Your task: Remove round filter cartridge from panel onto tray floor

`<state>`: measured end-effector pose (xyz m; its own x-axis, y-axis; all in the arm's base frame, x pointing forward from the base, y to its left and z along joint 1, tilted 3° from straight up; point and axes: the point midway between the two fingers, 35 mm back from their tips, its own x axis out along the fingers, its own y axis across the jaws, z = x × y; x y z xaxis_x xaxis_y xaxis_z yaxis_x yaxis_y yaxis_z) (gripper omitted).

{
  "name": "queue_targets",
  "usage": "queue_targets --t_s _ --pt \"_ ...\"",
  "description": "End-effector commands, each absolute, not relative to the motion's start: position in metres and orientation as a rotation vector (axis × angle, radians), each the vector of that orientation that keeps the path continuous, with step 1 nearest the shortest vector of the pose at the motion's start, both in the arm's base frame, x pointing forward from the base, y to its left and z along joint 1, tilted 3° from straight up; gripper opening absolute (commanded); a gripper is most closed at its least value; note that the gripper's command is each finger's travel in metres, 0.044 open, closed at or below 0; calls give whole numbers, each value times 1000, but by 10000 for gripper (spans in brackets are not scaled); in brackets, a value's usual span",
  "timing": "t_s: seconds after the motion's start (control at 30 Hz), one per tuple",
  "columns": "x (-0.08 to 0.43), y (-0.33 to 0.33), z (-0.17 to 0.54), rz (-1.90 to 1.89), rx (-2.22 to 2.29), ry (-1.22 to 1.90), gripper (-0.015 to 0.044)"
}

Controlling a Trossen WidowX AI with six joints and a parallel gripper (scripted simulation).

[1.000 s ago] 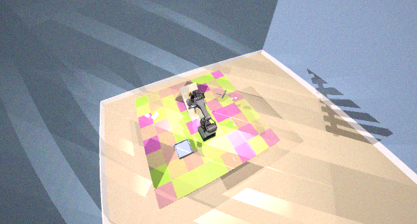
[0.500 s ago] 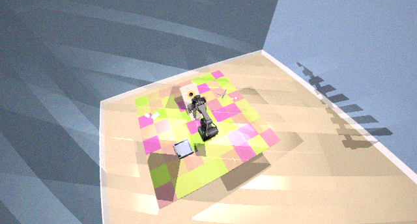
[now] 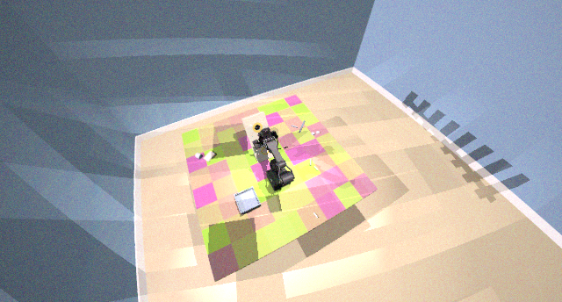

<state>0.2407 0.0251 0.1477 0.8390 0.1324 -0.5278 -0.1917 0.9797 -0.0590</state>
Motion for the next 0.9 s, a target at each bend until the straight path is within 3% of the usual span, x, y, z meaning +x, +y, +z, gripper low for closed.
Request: queue_targets --t_s 0.0,0.37,0.73,0.83,0.87 --pt "239 26 144 176 -105 547 88" --pt "272 27 213 175 -105 544 88" --pt "262 22 283 171 -112 534 376" --pt "261 23 260 170 -94 615 305" --pt "259 24 244 169 -81 673 305"
